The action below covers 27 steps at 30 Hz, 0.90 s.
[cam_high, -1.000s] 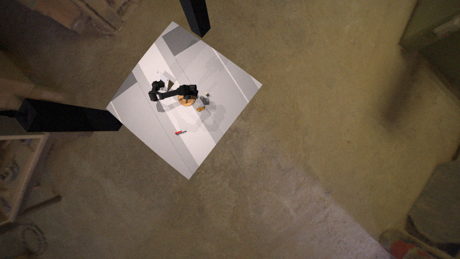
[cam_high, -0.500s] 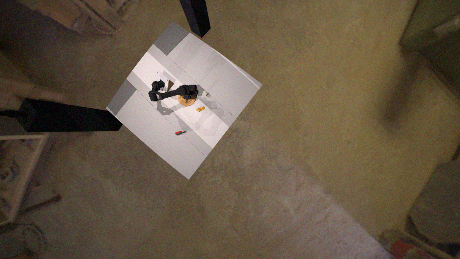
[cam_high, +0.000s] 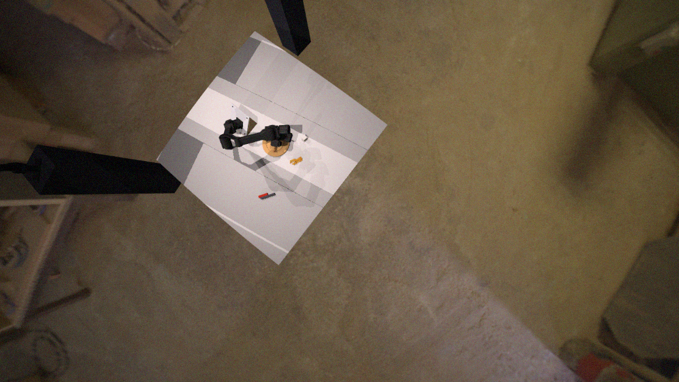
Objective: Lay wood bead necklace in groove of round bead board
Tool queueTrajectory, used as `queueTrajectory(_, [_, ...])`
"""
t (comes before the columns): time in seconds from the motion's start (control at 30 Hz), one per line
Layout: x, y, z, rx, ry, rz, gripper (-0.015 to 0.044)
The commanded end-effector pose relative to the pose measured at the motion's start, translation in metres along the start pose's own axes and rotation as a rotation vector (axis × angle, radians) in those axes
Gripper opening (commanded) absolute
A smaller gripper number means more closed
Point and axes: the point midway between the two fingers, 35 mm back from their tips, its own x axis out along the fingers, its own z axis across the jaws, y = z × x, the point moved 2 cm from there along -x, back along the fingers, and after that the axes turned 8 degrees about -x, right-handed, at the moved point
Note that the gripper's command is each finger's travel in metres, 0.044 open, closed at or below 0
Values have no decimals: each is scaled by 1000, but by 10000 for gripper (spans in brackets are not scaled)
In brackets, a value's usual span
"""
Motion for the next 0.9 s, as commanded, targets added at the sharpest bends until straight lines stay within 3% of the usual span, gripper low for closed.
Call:
queueTrajectory(0.0, [-4,0,0,-1,0,-4,0])
queueTrajectory(0.6, [2,2,6,-1,0,-6,0])
queueTrajectory(0.87, [-1,3,7,1,-3,-2,210])
